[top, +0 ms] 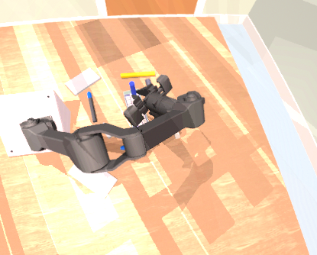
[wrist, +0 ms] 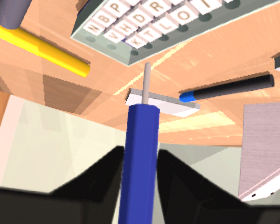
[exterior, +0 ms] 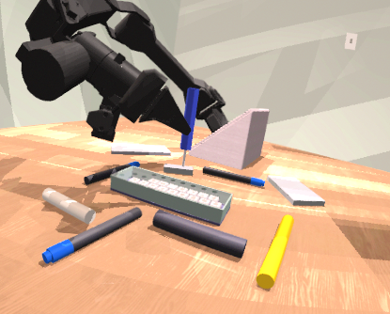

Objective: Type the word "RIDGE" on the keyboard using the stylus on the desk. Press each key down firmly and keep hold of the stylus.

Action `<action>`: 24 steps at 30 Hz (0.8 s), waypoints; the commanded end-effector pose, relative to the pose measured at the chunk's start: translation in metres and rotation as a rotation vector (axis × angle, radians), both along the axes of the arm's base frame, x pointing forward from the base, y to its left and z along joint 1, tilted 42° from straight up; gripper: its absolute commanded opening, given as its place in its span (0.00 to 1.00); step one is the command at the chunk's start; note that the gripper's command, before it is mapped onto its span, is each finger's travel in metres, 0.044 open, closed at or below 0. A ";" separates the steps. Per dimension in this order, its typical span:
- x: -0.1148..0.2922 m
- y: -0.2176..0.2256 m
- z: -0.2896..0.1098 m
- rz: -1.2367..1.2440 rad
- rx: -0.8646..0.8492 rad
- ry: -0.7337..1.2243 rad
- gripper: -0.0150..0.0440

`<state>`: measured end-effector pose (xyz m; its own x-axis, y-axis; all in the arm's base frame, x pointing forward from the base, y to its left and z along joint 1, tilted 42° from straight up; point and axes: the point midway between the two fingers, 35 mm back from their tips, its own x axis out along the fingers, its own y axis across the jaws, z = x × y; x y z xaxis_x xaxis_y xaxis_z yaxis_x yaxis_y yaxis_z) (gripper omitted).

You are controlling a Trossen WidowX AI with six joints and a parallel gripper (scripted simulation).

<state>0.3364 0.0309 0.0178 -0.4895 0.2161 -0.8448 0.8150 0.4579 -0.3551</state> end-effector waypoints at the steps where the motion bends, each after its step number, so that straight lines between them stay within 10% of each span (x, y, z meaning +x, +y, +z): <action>1: 0.003 0.006 -0.001 -0.095 -0.031 0.026 0.25; 24: -0.001 -0.016 -0.027 -0.100 -0.034 0.028 0.25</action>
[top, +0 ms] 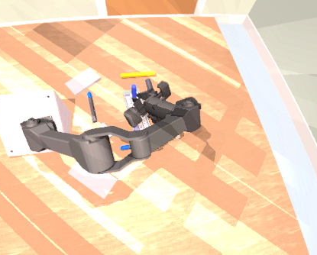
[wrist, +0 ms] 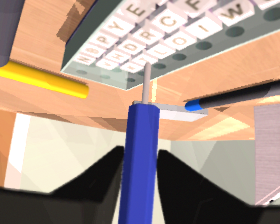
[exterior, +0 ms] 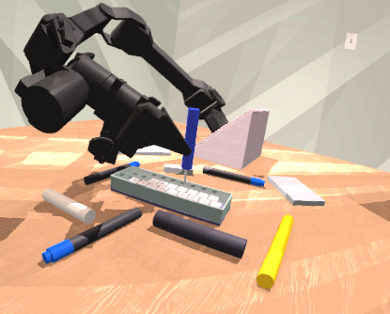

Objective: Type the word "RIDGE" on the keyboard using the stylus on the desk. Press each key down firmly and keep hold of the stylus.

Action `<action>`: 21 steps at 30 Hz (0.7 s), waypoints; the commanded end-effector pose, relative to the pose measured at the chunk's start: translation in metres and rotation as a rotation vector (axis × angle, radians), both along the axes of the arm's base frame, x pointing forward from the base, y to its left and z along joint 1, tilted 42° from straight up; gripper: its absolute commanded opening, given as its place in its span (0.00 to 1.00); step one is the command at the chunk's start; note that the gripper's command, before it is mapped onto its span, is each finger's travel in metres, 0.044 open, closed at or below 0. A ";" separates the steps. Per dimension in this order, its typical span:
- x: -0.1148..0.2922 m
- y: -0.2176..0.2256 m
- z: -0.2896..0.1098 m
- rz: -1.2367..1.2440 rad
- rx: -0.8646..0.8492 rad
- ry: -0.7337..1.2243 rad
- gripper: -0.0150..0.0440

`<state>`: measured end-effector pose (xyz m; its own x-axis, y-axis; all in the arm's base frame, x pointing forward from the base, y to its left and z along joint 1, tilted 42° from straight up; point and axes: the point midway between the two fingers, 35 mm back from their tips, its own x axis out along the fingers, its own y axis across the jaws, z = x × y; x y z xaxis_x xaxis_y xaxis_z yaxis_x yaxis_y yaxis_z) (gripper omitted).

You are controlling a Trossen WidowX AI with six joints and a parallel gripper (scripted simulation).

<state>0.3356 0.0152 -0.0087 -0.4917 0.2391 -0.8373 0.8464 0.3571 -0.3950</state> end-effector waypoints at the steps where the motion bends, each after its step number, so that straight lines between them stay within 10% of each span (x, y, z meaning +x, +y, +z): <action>1: 0.000 0.000 0.000 0.006 0.000 -0.003 0.25; 21: 0.003 -0.005 -0.006 0.005 0.000 -0.004 0.39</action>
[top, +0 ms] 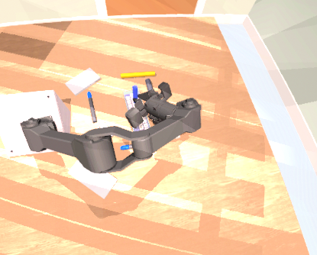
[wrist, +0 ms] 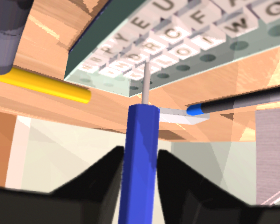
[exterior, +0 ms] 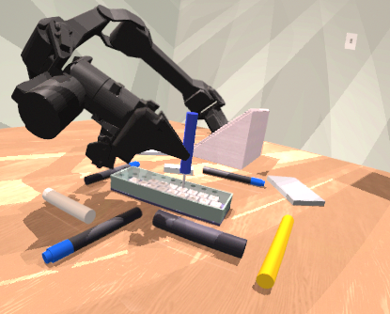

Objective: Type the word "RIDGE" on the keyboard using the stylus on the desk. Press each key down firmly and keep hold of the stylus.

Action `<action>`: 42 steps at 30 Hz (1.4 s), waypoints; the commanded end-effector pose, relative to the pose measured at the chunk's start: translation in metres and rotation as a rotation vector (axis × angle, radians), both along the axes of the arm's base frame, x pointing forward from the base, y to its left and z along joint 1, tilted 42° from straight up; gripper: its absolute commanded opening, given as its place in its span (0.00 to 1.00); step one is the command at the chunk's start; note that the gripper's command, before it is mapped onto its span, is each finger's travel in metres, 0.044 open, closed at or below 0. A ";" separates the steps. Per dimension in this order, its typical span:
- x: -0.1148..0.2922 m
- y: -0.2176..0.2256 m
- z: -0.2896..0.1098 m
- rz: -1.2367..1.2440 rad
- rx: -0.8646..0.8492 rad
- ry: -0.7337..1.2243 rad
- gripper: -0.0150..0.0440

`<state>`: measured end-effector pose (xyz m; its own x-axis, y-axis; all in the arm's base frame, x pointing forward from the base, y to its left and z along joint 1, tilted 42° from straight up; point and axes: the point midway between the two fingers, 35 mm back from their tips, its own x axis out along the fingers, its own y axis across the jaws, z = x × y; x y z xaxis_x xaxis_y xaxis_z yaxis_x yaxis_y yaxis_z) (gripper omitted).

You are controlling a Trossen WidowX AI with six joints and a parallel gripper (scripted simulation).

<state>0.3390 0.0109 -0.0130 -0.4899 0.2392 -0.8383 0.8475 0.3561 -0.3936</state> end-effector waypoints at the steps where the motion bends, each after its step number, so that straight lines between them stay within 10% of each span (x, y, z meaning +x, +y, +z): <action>1: 0.000 -0.002 -0.002 0.006 0.000 -0.002 0.39; 42: 0.000 -0.003 -0.004 0.006 0.000 -0.002 0.39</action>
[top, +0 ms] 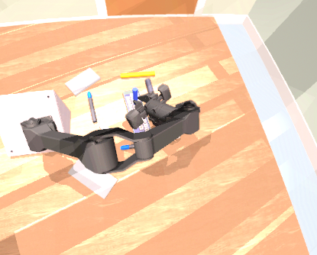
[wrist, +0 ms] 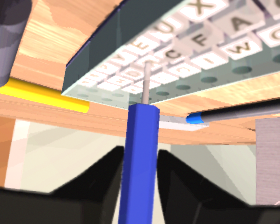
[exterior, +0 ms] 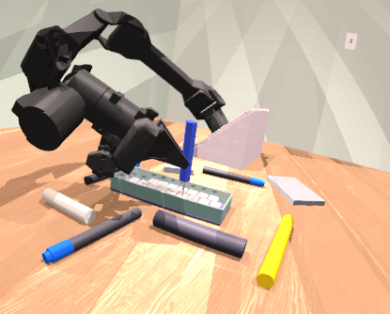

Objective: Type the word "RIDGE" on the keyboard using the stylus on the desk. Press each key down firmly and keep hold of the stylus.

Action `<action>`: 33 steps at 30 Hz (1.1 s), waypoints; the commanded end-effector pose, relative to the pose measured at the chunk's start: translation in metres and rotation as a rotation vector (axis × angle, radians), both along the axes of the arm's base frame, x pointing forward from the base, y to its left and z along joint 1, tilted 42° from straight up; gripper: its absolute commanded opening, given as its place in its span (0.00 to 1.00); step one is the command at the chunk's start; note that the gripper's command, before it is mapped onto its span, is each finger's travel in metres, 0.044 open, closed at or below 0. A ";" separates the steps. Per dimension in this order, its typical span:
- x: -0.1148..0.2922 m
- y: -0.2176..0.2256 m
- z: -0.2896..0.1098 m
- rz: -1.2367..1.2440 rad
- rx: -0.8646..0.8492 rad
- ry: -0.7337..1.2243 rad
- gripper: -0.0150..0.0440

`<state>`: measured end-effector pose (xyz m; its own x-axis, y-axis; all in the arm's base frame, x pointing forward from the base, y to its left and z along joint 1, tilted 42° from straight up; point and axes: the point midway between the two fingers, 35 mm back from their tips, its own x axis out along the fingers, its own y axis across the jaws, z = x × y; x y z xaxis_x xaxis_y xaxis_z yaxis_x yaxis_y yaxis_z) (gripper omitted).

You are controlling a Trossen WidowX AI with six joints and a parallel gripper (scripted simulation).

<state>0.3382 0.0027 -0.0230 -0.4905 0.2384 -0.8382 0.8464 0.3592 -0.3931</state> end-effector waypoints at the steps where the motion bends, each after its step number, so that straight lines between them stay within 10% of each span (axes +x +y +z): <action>1: 0.001 0.009 0.010 0.003 -0.001 -0.002 0.39; 33: -0.016 -0.001 0.041 0.002 0.001 0.002 0.25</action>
